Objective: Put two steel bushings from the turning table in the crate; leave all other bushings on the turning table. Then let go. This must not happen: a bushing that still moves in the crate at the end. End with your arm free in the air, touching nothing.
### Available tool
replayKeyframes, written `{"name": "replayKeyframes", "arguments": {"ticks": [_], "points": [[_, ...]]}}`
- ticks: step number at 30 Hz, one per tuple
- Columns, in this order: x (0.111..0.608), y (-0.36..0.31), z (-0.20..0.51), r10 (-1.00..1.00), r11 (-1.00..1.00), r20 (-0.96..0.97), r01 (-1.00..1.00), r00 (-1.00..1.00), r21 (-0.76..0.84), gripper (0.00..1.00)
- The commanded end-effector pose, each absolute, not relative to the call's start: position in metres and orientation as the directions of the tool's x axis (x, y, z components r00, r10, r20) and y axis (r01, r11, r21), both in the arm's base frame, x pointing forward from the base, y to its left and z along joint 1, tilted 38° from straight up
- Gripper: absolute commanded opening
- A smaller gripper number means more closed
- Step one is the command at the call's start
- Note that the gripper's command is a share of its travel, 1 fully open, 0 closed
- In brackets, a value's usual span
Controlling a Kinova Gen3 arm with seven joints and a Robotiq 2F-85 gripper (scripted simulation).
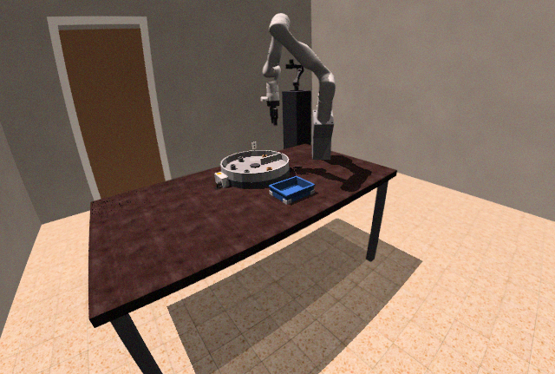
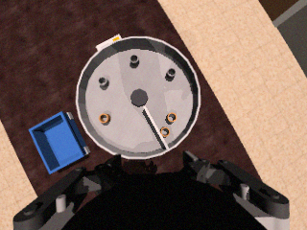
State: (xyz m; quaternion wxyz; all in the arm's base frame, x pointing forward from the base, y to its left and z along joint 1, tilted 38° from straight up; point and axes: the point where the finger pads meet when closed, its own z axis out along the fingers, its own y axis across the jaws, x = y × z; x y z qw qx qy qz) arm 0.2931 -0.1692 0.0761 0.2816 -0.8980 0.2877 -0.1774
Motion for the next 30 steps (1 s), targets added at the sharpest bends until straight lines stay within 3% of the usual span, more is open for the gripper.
{"name": "replayKeyframes", "arguments": {"ticks": [1,30], "points": [[0.286,-0.171,0.065,-0.630,-0.662,0.139,-0.435,0.764,-0.611,1.00],[0.255,-0.192,0.006,-0.653,-0.650,0.128,-0.466,0.746,-0.600,1.00]]}}
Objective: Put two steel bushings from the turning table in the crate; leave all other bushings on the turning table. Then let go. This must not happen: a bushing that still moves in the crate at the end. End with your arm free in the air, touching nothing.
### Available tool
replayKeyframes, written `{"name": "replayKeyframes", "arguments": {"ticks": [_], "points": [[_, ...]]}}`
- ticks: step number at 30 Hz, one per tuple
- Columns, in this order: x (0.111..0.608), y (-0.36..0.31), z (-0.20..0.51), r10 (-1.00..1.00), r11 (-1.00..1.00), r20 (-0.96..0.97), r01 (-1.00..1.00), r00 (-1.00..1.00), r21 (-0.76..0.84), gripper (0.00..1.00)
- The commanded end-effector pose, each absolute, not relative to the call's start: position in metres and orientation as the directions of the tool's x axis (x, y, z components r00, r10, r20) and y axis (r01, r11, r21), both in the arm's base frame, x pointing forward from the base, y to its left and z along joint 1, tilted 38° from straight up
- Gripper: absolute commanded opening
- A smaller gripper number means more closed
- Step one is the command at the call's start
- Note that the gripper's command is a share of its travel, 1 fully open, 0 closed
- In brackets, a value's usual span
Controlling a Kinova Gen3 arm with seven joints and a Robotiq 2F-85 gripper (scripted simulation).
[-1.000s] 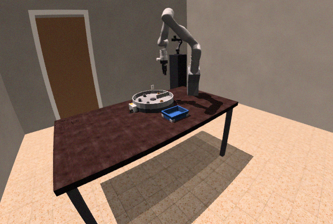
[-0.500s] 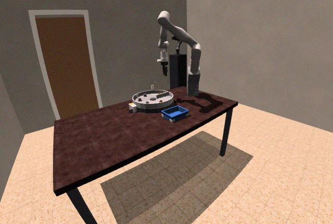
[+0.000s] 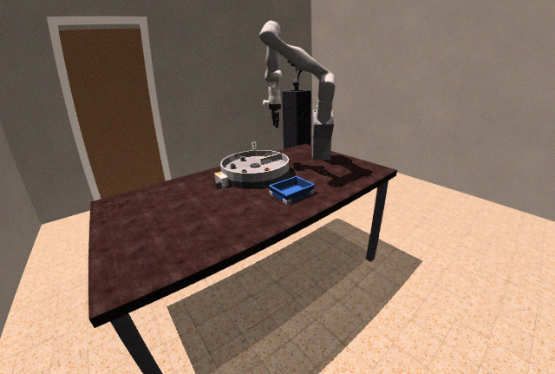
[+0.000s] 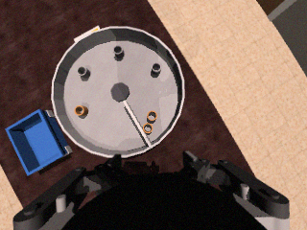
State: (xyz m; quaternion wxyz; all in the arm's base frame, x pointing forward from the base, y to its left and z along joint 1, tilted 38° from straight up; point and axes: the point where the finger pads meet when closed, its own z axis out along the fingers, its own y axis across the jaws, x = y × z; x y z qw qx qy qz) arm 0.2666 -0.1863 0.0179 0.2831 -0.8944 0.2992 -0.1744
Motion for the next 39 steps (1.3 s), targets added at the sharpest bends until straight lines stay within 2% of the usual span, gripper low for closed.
{"name": "replayKeyframes", "arguments": {"ticks": [1,39], "points": [[0.2550,-0.1917,0.0059,-0.653,-0.650,0.128,-0.466,0.746,-0.600,1.00],[0.2586,-0.1917,0.0087,-0.650,-0.652,0.134,-0.458,0.748,-0.604,1.00]]}}
